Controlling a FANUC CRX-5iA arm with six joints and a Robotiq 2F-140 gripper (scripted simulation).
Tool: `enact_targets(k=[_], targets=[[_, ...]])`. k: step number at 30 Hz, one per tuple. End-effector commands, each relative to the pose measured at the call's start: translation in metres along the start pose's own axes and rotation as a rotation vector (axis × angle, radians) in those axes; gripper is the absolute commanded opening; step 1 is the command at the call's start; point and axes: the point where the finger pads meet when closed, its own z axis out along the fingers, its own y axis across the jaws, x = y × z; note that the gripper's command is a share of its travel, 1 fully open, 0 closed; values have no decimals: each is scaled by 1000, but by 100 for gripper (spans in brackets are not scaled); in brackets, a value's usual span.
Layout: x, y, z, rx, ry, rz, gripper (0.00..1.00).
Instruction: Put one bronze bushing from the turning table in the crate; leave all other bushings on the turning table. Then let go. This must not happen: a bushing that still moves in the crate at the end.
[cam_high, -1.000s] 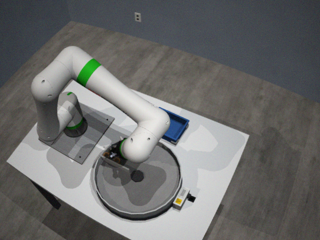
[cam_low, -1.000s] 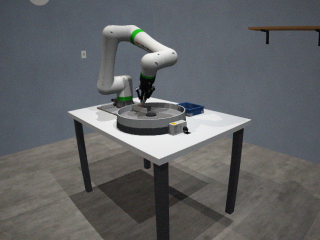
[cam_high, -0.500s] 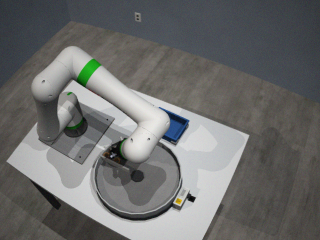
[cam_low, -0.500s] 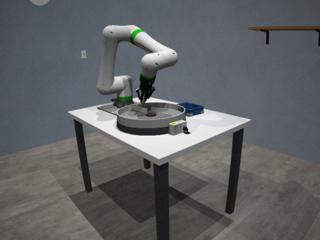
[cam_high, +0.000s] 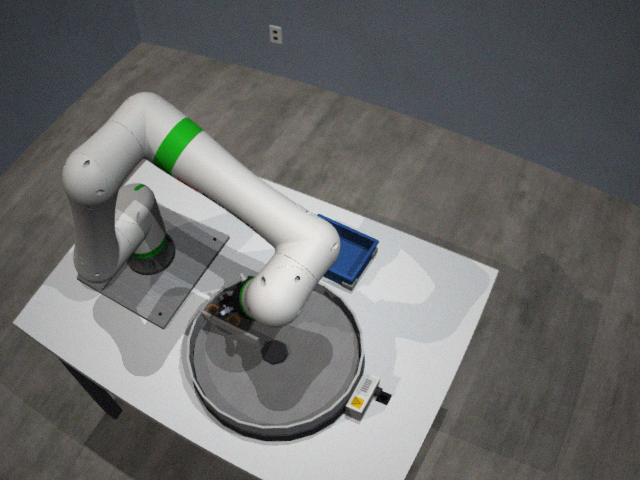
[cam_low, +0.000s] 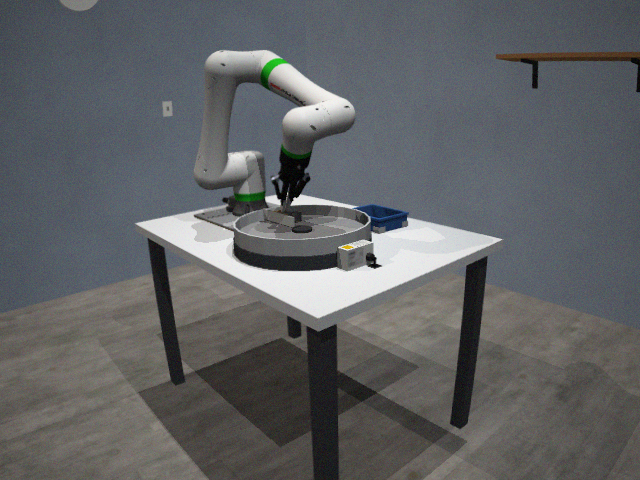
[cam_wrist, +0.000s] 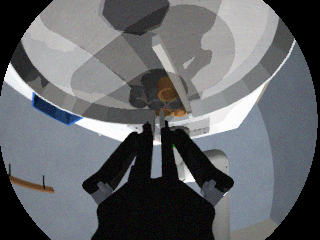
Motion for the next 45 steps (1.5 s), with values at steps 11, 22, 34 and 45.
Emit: enact_targets(k=[11,22,34,45], targets=[[0,0,0,0,0,0,0],[0,0,0,0,0,0,0],[0,0,0,0,0,0,0],[0,0,0,0,0,0,0]])
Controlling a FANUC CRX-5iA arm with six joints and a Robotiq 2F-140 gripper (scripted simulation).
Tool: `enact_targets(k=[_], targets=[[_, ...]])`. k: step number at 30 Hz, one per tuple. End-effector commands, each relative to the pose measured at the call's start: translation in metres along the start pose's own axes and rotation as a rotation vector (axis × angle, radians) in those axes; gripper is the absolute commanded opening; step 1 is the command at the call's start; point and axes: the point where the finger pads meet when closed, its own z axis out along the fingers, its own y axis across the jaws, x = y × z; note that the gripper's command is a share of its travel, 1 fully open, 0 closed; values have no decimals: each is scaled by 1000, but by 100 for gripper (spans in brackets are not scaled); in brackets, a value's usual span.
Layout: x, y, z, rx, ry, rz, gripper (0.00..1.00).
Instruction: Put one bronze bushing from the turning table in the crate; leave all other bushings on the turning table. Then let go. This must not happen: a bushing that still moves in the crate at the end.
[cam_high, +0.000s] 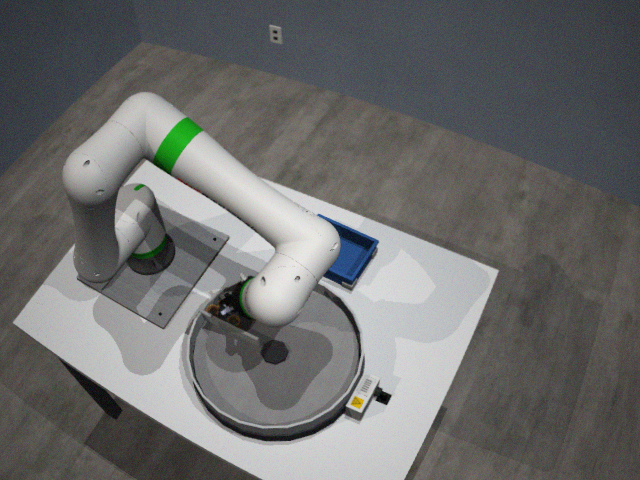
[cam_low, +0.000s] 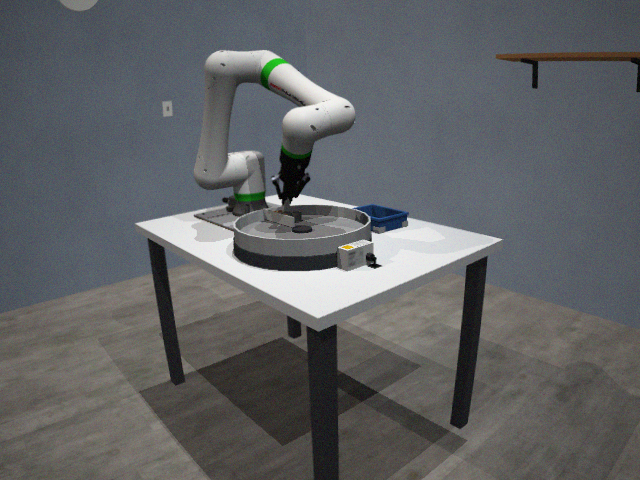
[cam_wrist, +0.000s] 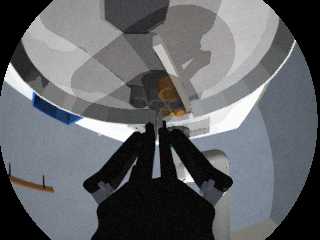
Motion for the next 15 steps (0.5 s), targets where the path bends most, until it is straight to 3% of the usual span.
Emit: enact_targets(k=[1,9,15], targets=[[0,1,0,-1,0,1,0],[-1,1,-2,-1,0,1,0],[-13,1,-17,-1,0,1,0]])
